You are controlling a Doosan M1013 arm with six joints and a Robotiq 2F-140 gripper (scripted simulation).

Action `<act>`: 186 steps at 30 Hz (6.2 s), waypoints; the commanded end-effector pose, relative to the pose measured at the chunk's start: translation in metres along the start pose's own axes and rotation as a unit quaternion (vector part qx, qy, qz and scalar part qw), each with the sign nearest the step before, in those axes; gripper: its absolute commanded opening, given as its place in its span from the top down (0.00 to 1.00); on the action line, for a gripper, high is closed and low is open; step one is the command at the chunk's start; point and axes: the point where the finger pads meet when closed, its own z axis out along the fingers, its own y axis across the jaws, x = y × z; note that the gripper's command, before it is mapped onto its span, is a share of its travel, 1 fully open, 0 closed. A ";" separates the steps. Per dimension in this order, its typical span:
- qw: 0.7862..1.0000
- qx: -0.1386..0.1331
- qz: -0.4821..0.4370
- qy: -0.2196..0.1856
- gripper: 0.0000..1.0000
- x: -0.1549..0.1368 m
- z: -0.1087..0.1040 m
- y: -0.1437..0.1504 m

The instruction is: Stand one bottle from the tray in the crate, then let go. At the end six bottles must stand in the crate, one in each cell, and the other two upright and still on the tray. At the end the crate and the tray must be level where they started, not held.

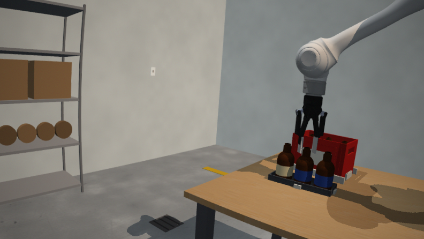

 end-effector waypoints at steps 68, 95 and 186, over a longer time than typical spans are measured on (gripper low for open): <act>1.000 0.000 0.000 0.000 1.00 0.000 0.000 0.000; 1.000 0.000 0.000 0.000 1.00 0.000 -0.011 0.000; 1.000 0.000 0.000 0.000 1.00 0.001 -0.043 0.000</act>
